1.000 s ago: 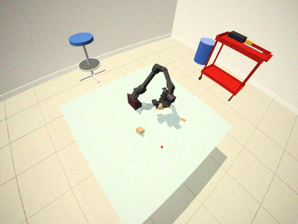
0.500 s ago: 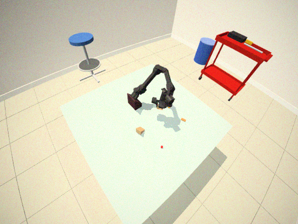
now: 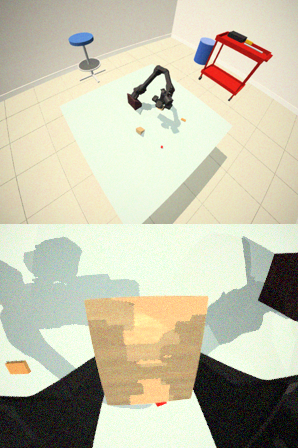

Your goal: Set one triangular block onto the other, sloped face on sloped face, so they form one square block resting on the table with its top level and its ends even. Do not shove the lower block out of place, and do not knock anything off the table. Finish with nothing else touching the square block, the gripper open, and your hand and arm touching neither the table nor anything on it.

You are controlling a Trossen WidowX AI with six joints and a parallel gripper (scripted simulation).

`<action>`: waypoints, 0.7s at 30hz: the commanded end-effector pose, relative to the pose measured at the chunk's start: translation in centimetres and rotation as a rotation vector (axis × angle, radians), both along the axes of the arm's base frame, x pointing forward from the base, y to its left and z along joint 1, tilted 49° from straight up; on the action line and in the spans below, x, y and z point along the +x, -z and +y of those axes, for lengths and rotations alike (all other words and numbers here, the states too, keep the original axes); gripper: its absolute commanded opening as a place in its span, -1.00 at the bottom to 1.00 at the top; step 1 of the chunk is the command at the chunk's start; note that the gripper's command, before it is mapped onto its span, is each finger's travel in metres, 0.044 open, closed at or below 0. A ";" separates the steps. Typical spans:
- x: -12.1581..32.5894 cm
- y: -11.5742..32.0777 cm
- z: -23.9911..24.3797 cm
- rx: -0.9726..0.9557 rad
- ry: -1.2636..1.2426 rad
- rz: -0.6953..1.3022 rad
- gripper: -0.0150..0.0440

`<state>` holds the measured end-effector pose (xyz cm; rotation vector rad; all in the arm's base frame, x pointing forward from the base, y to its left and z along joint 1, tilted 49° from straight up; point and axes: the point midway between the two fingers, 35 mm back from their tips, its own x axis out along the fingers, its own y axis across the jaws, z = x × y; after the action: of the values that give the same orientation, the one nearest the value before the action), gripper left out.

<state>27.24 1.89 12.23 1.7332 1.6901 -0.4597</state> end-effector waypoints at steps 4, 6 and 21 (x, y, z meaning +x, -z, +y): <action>0.2 -0.2 -0.1 0.018 0.032 0.026 -0.49; 0.3 0.0 -0.4 0.017 0.035 0.027 -0.49; 1.5 3.3 -6.3 -0.005 0.058 0.040 -0.49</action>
<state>28.46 -2.76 9.77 1.7899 1.6766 -0.5219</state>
